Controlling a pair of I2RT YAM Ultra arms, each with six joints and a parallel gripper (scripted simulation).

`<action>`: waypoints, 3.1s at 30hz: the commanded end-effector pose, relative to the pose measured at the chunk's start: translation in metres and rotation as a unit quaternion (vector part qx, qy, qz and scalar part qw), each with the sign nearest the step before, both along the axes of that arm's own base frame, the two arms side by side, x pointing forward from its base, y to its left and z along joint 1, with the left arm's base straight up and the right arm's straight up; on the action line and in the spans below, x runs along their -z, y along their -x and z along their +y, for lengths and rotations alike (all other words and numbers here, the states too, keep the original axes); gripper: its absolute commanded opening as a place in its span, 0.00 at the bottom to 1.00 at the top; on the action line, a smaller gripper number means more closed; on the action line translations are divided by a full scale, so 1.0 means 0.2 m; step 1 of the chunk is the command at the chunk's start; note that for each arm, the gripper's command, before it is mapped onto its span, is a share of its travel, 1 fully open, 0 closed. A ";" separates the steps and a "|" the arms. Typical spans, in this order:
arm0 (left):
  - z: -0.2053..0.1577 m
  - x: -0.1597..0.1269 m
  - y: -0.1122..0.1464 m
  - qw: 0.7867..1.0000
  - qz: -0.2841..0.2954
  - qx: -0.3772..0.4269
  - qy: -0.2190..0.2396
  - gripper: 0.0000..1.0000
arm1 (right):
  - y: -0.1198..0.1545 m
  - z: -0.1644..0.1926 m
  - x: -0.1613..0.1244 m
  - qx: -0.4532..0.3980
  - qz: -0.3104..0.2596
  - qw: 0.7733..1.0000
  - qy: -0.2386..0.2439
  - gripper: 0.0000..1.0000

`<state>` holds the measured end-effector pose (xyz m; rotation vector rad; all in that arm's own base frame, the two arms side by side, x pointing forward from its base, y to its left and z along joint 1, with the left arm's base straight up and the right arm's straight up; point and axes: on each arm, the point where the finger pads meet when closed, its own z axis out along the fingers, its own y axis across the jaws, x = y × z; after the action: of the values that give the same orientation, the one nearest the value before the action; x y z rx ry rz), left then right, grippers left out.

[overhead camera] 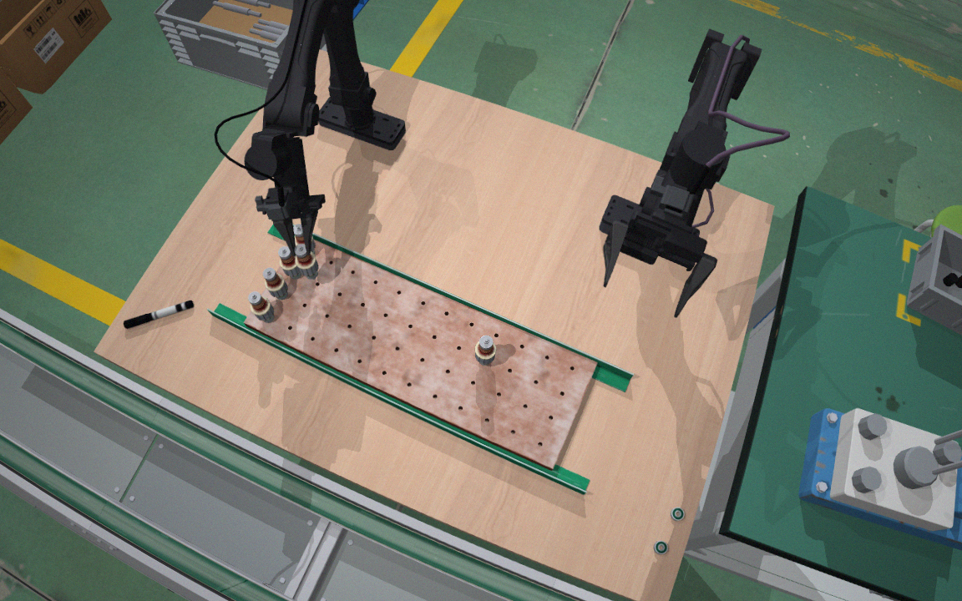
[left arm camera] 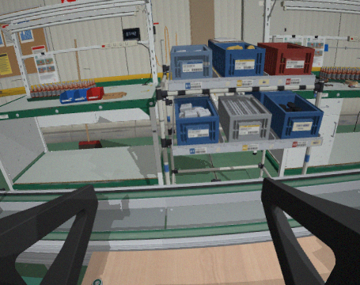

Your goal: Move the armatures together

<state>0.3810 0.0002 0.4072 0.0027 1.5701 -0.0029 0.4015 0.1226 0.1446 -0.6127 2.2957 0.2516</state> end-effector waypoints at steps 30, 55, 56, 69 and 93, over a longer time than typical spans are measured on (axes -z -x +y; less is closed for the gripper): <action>-0.02 -0.08 0.01 1.000 -0.014 0.008 -0.002 1.00 | -0.13 0.02 -0.09 -0.001 -0.055 0.998 -0.012 0.01; -0.02 -0.08 0.01 1.000 -0.014 0.008 -0.002 1.00 | -0.12 0.06 -0.09 -0.008 -0.056 0.998 -0.011 0.01; -0.02 -0.08 0.01 1.000 -0.014 0.008 -0.002 1.00 | -0.12 0.05 -0.08 -0.008 -0.053 0.999 -0.010 0.01; -0.02 -0.08 0.01 1.000 -0.014 0.008 -0.002 1.00 | -0.07 0.01 -0.05 -0.002 -0.053 0.999 -0.011 0.01; -0.02 -0.08 0.01 1.000 -0.014 0.008 -0.002 1.00 | -0.08 0.01 -0.05 -0.003 -0.060 0.998 -0.013 0.01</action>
<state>0.3810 0.0002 0.4072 0.0027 1.5701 -0.0029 0.3999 0.1228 0.1176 -0.6184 2.3127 0.2446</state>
